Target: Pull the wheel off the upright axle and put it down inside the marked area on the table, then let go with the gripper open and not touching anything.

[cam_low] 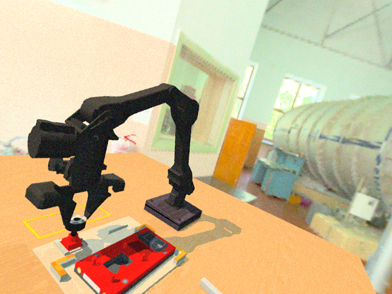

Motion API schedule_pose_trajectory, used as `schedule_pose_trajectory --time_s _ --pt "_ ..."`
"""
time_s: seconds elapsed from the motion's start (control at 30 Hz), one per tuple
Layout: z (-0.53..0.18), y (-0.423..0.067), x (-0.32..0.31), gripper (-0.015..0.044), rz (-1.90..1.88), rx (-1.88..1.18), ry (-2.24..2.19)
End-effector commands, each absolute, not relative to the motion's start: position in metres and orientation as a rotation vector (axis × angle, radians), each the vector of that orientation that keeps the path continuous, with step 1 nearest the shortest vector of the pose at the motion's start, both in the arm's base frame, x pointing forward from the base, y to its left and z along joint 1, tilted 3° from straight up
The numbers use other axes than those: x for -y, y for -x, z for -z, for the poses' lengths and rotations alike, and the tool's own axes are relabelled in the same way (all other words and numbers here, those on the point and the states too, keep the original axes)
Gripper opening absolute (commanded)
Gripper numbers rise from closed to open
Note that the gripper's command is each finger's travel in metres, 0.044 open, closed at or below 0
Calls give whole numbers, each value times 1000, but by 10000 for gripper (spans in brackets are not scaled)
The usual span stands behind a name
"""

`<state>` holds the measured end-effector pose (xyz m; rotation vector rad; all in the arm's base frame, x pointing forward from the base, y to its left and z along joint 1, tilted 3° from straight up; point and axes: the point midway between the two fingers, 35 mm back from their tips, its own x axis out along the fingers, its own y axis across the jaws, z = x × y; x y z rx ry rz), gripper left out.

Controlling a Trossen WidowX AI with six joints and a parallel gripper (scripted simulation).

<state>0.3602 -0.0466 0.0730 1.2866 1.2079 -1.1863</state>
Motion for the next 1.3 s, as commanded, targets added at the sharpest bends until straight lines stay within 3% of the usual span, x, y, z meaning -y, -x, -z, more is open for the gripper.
schedule_pose_trajectory --time_s 0.0,1.27 --pt "-76 -361 46 0 1178 -1208 -1287" --pt "-106 -360 49 0 1178 -1208 -1288"
